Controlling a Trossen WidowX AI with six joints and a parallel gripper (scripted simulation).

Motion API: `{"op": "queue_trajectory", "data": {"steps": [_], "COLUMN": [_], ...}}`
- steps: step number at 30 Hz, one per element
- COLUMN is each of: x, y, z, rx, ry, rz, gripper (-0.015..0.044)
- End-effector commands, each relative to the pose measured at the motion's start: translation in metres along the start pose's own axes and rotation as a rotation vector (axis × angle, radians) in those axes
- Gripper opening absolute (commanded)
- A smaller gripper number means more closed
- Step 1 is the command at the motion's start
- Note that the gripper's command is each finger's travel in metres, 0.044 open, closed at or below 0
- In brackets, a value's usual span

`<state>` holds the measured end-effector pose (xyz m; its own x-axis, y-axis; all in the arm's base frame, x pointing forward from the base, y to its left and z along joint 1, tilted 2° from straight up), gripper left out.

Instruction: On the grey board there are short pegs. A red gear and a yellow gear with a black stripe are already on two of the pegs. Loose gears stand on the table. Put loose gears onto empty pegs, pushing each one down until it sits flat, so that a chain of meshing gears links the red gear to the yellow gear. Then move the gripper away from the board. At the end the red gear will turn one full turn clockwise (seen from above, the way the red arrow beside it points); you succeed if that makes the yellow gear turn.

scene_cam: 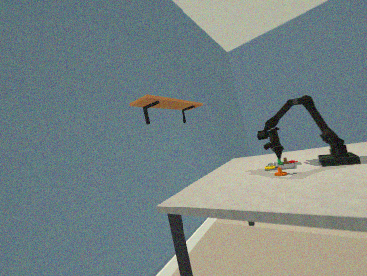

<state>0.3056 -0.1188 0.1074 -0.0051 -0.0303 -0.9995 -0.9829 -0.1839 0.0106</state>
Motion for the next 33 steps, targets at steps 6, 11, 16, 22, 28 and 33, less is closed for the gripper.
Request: {"op": "queue_trajectory", "data": {"steps": [6, 11, 16, 22, 28, 33], "x": [-0.041, -0.033, -0.033, -0.035, -0.035, -0.035], "y": [-0.001, -0.017, -0.042, -0.057, -0.063, -0.064], "z": [-0.001, 0.024, 0.079, 0.139, 0.179, 0.212], "rx": [0.024, 0.162, 0.453, 0.775, 1.014, 1.206], "ry": [0.008, 0.002, -0.006, -0.013, -0.021, -0.024], "rz": [-0.013, -0.017, -0.026, -0.036, -0.025, -0.015], "gripper": [0.0140, 0.0245, 0.0376, 0.0440, 0.0440, 0.0440]}}
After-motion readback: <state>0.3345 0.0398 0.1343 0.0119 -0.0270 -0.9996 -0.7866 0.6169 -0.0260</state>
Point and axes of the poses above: the point midway between the two fingers, 35 mm back from their tips, its own x axis out along the fingers, its own z axis across the jaws, y = z × x, the point moved 6 cm from there along -x, back along the fingers, and after that the axes turned 6 degrees about -x, right-handed, at the moved point
